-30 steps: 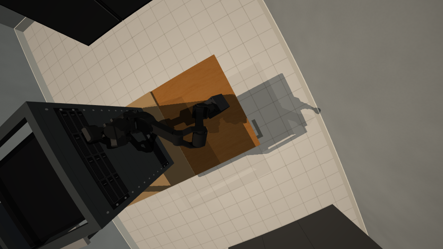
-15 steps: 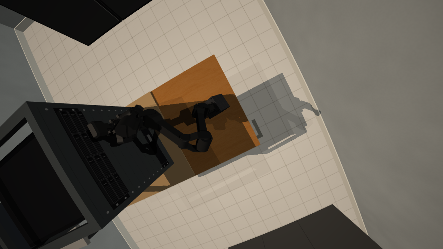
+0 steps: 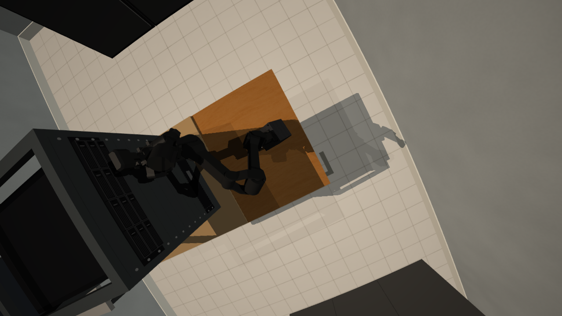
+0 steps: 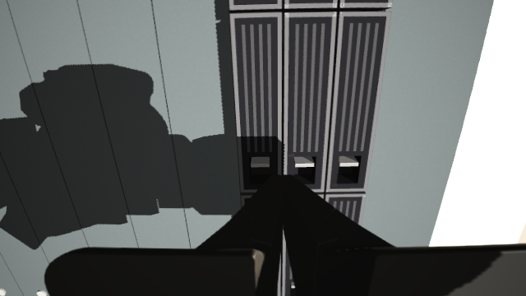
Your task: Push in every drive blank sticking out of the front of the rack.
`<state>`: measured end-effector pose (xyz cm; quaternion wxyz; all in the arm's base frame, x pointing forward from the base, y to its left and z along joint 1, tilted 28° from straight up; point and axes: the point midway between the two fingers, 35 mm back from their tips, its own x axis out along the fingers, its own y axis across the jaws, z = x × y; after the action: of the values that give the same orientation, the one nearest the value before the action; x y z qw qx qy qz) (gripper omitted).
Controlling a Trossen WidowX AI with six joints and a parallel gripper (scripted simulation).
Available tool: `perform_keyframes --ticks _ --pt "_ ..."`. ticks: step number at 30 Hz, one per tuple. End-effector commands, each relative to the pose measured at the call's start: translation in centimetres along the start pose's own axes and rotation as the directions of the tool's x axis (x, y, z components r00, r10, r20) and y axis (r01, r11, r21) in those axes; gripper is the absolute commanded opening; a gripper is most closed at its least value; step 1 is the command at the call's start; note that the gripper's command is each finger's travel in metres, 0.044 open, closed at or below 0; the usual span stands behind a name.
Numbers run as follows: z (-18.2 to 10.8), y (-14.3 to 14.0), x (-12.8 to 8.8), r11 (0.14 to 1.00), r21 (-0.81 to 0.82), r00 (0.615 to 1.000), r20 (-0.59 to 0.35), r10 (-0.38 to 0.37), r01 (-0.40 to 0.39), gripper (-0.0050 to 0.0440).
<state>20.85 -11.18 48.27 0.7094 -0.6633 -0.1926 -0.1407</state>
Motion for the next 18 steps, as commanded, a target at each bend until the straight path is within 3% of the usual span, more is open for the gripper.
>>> perform_keyframes --ticks 1,18 --pt "-1.2 -1.2 0.0 1.0 -0.01 1.0 0.009 -0.008 0.008 -0.005" --pt "-7.7 -4.4 -0.5 1.0 -0.01 1.0 0.009 -0.008 0.009 -0.005"
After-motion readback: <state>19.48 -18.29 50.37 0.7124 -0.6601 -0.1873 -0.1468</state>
